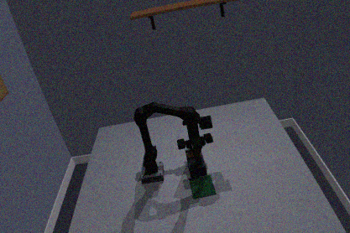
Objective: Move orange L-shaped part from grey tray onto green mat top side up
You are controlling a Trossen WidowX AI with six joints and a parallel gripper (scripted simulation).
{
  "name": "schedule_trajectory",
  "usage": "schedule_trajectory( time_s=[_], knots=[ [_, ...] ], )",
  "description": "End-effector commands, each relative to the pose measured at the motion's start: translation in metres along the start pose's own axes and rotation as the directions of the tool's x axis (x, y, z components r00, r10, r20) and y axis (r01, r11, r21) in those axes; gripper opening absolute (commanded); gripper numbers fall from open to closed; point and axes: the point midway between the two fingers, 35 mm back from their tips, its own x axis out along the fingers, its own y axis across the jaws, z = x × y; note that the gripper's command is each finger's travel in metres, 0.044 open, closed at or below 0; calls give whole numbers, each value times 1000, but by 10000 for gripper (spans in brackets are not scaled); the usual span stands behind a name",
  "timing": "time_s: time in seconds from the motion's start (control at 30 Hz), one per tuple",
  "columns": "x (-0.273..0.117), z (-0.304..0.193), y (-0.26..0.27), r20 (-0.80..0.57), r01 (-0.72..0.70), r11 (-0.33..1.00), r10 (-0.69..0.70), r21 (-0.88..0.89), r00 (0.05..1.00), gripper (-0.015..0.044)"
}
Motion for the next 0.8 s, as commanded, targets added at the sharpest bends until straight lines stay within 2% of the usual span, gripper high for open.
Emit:
schedule_trajectory(
  time_s=[0.0, 0.77],
  knots=[
    [-10, -1, 1, -4, -14, 1000, 14, 3, 1000, 0],
    [-42, -1, 1, -4, -14, 1000, 14, 3, 1000, 0]
  ],
)
